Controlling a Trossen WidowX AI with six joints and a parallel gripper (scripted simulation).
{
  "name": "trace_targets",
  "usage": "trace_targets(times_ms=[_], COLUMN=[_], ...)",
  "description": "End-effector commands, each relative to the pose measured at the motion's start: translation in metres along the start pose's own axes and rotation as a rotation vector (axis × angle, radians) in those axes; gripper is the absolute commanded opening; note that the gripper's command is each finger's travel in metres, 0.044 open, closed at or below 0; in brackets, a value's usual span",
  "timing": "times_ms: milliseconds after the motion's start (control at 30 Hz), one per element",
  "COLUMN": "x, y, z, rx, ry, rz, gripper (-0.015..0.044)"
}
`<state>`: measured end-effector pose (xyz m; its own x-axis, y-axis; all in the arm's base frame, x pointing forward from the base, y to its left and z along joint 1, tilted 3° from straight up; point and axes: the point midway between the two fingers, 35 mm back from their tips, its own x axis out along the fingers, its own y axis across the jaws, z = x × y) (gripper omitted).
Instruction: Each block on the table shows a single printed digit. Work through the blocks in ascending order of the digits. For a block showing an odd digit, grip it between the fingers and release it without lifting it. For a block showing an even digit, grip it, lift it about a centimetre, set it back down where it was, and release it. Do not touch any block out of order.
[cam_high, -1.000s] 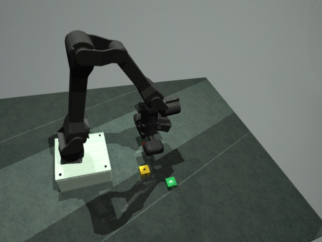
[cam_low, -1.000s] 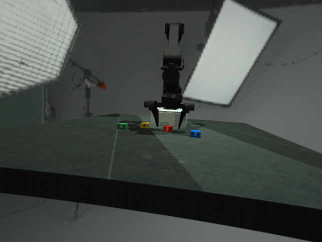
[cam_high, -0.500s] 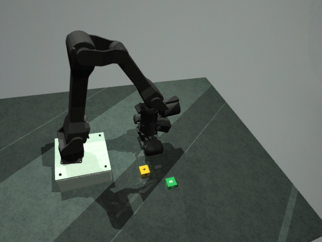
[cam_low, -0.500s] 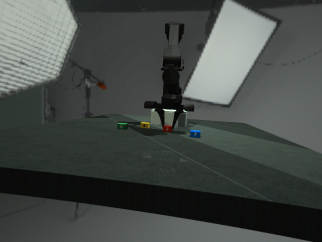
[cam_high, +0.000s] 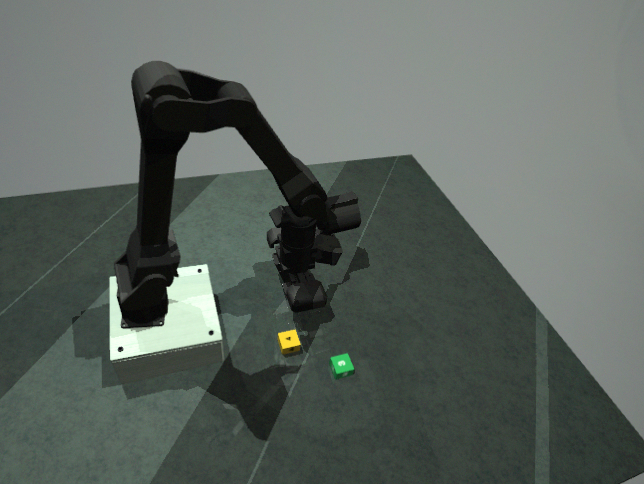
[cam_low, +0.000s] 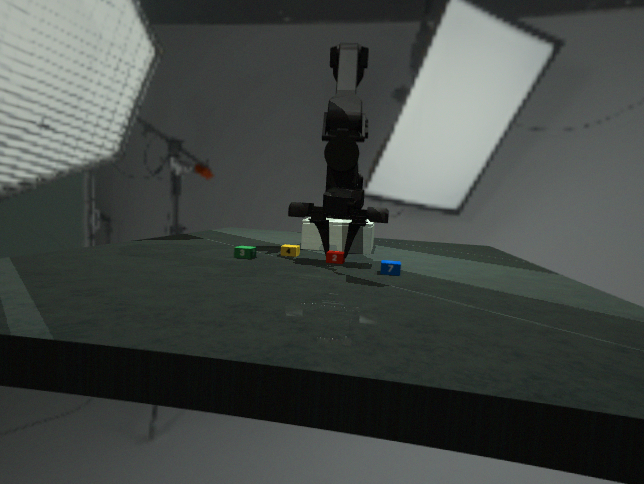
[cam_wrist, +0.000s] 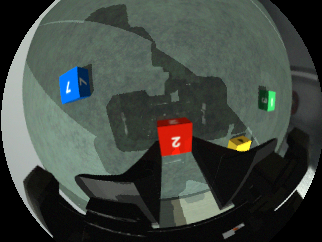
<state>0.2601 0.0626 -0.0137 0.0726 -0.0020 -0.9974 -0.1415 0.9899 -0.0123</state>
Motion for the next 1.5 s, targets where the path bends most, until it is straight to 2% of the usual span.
trace_targets(times_ms=[0, 600, 1467], x=[0.0, -0.015, 0.0], y=[0.001, 0.0, 0.001], z=[0.0, 0.0, 0.0], rx=[-0.004, -0.003, -0.004], ry=[0.001, 0.001, 0.001], rz=[0.004, 0.004, 0.004], gripper=[0.012, 0.012, 0.012])
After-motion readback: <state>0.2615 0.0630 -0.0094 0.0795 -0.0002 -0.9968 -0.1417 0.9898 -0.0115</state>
